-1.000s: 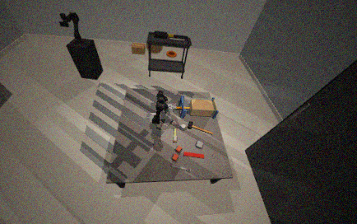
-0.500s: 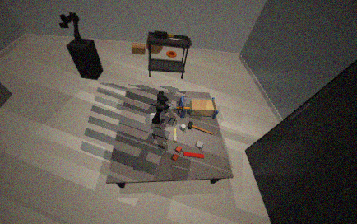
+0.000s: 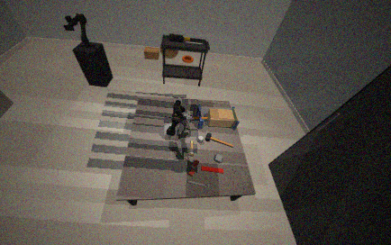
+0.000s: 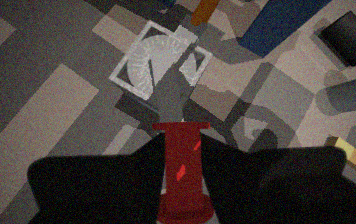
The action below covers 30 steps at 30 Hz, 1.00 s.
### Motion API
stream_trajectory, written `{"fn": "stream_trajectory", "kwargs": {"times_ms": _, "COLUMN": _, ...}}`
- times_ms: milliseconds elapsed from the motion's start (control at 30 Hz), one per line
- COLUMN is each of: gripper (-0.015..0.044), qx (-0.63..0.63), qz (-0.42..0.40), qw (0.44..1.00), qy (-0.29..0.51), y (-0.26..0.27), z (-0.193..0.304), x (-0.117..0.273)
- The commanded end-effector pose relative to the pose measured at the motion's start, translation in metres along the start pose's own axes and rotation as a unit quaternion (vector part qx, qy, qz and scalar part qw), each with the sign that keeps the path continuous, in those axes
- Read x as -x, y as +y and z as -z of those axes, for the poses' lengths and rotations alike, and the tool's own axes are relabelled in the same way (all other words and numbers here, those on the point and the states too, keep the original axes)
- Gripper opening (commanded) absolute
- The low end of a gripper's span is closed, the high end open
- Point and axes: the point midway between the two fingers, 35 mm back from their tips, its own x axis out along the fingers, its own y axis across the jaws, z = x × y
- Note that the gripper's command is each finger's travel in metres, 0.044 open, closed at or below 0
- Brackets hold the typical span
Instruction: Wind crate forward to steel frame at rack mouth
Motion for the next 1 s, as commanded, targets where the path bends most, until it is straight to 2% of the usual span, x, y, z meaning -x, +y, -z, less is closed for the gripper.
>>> {"fn": "stream_trajectory", "kwargs": {"times_ms": 0, "gripper": 0.0000, "qx": -0.001, "qz": 0.015, "qw": 1.000, "qy": 0.000, "y": -0.013, "z": 0.000, "x": -0.005}}
{"fn": "stream_trajectory", "kwargs": {"times_ms": 967, "gripper": 0.0000, "qx": -0.001, "qz": 0.016, "qw": 1.000, "qy": 0.000, "y": -0.046, "z": -0.016, "x": -0.011}}
